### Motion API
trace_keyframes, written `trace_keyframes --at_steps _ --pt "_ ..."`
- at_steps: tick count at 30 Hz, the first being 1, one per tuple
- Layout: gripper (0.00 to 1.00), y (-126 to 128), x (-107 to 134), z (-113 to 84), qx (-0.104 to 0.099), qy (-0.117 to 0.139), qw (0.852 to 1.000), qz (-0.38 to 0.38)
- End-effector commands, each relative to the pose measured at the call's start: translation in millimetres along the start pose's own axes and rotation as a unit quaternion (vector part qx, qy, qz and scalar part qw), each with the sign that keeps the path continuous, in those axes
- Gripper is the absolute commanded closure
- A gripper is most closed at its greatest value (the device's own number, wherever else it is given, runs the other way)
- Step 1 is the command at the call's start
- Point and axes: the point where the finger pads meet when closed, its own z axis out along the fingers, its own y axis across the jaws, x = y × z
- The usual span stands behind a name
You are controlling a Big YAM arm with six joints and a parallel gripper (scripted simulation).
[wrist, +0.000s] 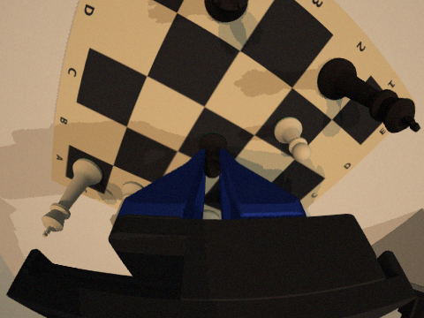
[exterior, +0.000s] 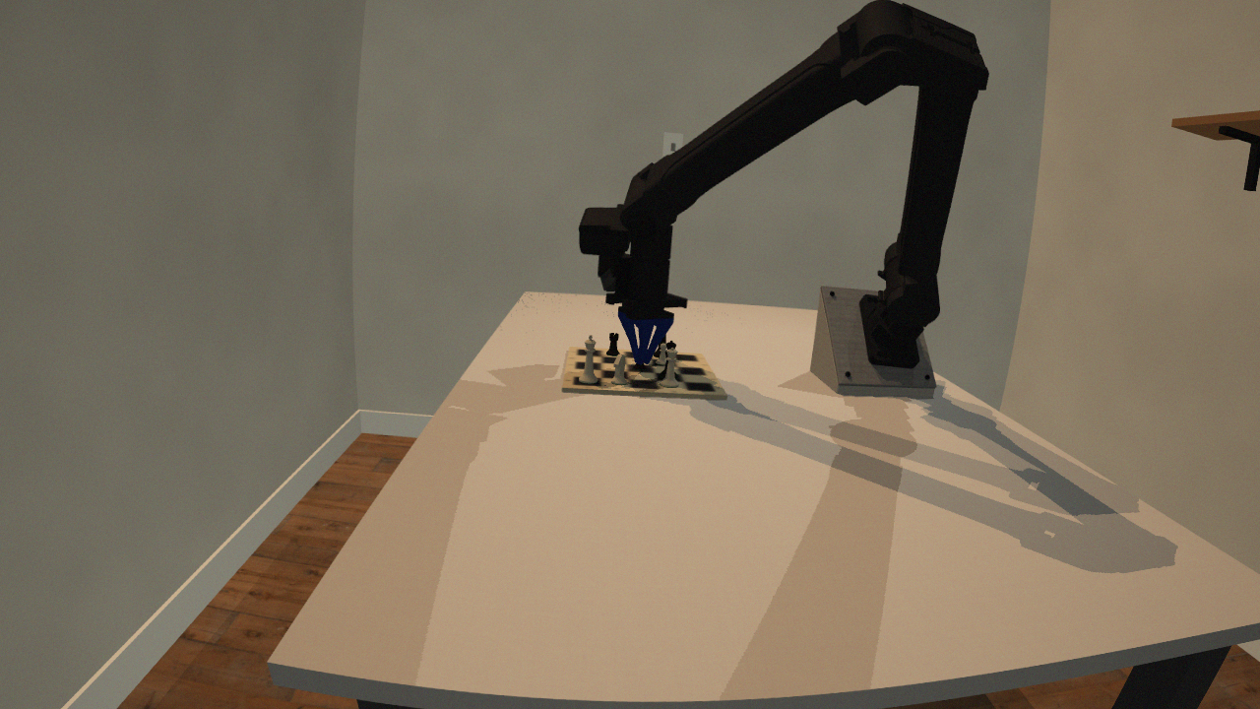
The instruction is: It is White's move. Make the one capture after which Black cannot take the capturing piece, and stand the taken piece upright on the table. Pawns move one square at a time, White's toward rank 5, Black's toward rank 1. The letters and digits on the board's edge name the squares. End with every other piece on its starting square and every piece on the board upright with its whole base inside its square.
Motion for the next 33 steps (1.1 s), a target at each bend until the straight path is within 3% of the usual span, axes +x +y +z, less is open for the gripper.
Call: trace_keyframes --at_steps 1,3,7,9,15,19,22,23,26,27,31,33 --pt "1.0 4.3 -10.1 -13.1 -0.01 -0.006 1.0 0.002" --pt "1.0 16.6 -10.5 -29.7 -0.018 -0.017 1.0 -0.012" --pt "1.0 16.2 -10.7 -54.6 -0.018 -0.019 1.0 -0.013" --pt "1.0 16.2 -10.7 -54.6 -0.018 -0.019 1.0 -0.013" --pt "1.0 15.4 -10.3 -101.4 -0.017 -0.022 1.0 -0.014" --pt "1.0 14.9 -10.0 -120.5 -0.017 -0.023 1.0 -0.014" --pt "1.0 15.3 -6.6 -105.2 0.0 -0.006 1.0 -0.017" --pt "1.0 -2.2 1.9 -93.5 0.008 0.008 1.0 -0.002" --pt "1.0 -2.2 2.0 -93.5 0.008 0.008 1.0 -0.002" --pt "1.0 5.5 -8.6 -108.2 -0.006 -0.008 1.0 -0.006" --pt "1.0 7.2 -8.9 -107.9 -0.006 -0.009 1.0 -0.008" --pt "1.0 4.9 -23.0 -114.5 -0.014 -0.019 1.0 -0.015"
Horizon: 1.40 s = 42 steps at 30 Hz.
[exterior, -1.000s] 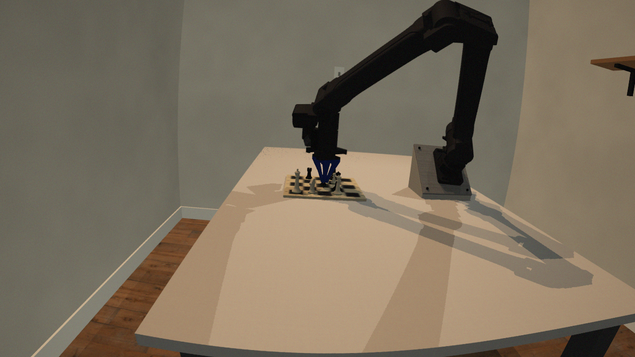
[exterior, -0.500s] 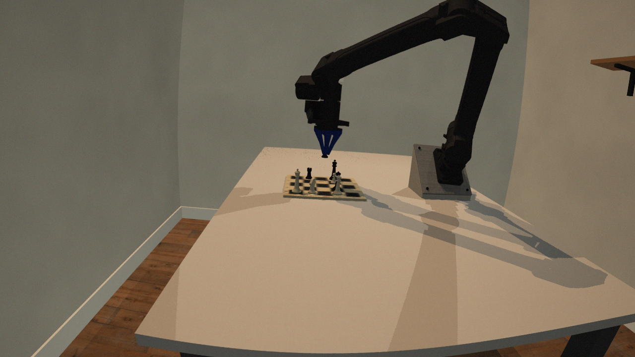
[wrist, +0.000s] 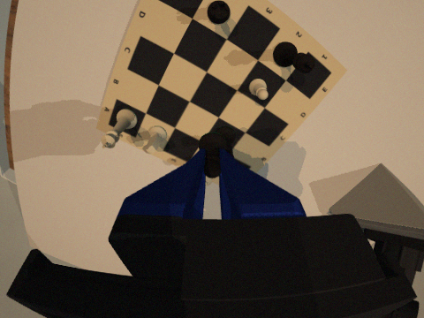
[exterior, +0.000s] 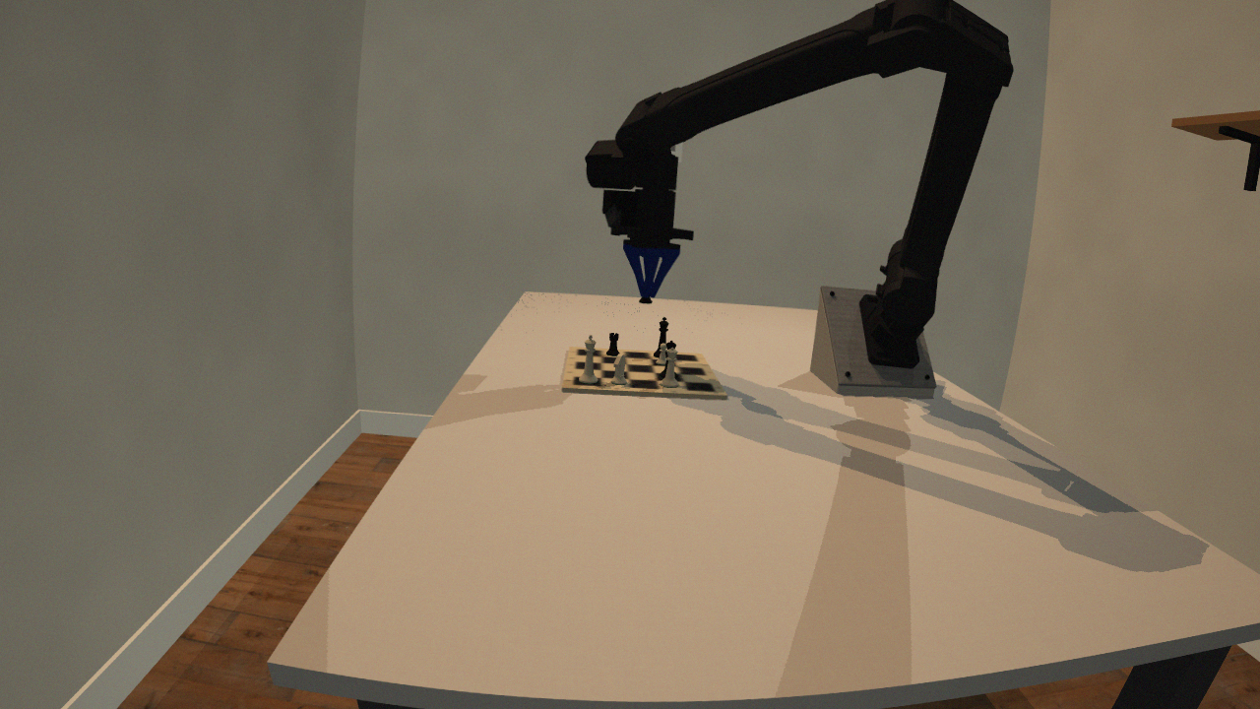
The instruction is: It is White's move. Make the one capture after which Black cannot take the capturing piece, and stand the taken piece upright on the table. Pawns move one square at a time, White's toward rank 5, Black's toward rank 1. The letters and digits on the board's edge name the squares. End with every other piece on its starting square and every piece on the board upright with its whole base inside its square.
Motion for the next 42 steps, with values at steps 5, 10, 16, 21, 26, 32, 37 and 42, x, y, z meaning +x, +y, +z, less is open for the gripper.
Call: trace_keyframes --at_steps 5,10,16,21,26,32,37,42 --pt "1.0 -47.7 -84.3 -16.4 -0.011 -0.029 0.996 -0.083" --pt "1.0 -81.4 -111.1 -12.9 -0.009 -0.028 0.993 -0.118" --pt "1.0 -81.5 -109.0 -11.9 -0.001 -0.023 0.988 -0.15" --pt "1.0 -91.1 -115.8 -20.0 -0.011 -0.031 0.99 -0.137" --pt "1.0 -98.2 -101.9 4.4 -0.001 -0.005 0.991 -0.134" --pt "1.0 -101.5 -100.8 19.1 0.001 -0.001 0.992 -0.122" --pt "1.0 -101.6 -100.9 36.5 0.001 0.0 0.993 -0.122" --pt "1.0 -101.8 -100.9 60.5 0.001 0.0 0.993 -0.122"
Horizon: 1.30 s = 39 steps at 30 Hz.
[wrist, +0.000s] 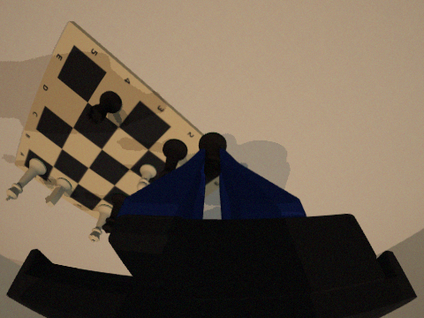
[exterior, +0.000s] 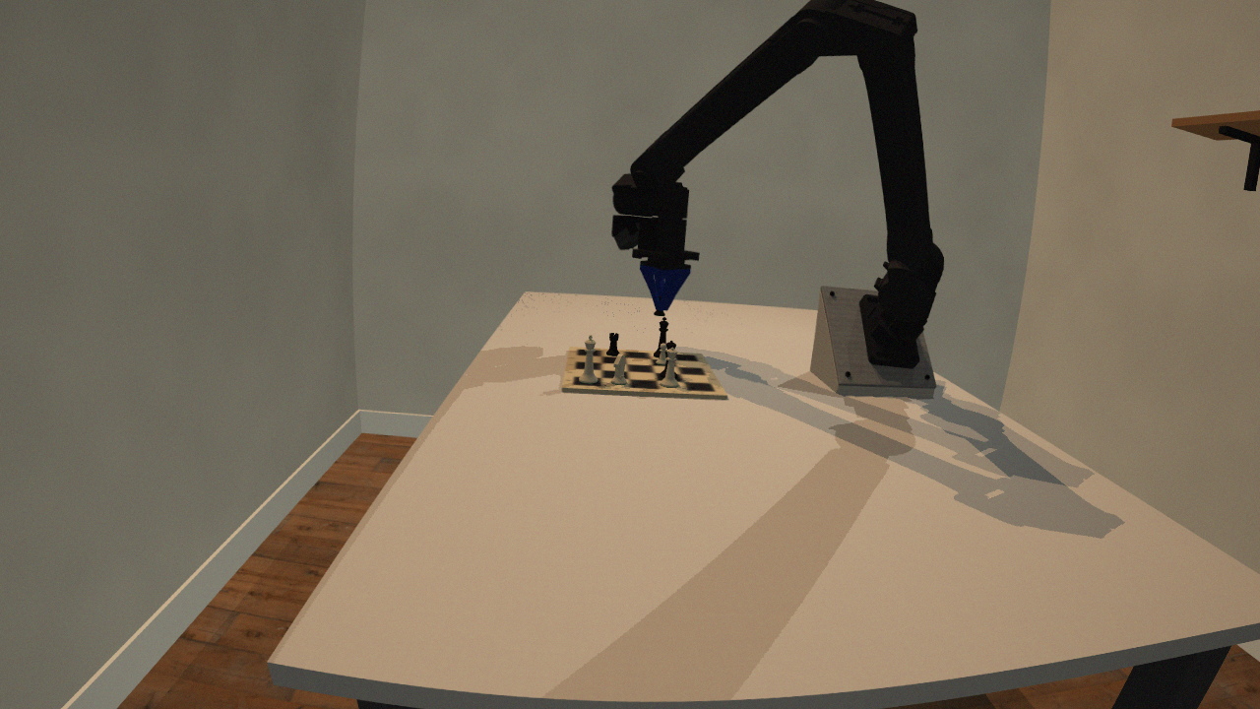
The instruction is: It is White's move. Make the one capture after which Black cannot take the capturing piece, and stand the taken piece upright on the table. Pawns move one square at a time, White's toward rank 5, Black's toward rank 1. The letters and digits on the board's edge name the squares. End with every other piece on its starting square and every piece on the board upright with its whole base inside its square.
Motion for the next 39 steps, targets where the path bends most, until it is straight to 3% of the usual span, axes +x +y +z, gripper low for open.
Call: trace_keyframes --at_steps 1,14,17,39 --pt "1.0 -1.9 -3.0 17.5 0.001 0.003 1.0 0.009" --pt "1.0 -2.4 -2.6 61.0 0.001 0.004 1.0 0.009" --pt "1.0 -6.0 -8.7 56.6 -0.005 -0.005 1.0 0.016" --pt "1.0 -5.9 -5.7 58.6 -0.003 0.0 1.0 0.014"
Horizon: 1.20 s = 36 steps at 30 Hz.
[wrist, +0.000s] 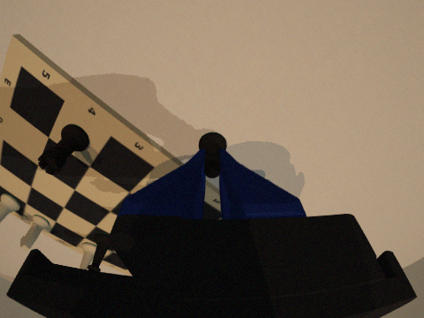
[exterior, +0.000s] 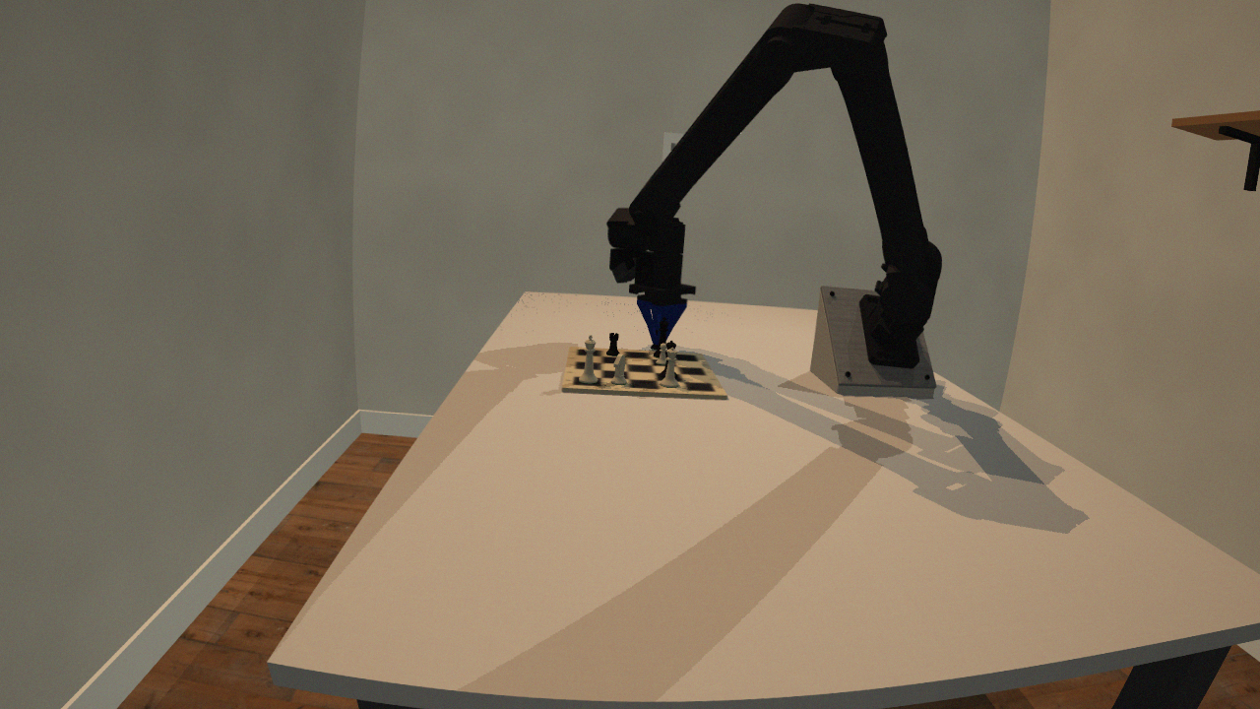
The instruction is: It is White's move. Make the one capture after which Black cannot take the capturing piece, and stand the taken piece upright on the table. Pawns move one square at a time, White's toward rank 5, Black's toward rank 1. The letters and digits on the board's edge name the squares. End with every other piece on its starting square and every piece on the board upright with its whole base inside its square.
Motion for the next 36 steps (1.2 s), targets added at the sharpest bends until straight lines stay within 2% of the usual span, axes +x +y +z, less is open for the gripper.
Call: trace_keyframes --at_steps 1,36 --pt "1.0 -3.4 -3.3 0.3 -0.005 -0.002 1.0 0.006" --pt "1.0 -8.4 -3.8 -1.6 -0.005 -0.005 1.0 -0.001"
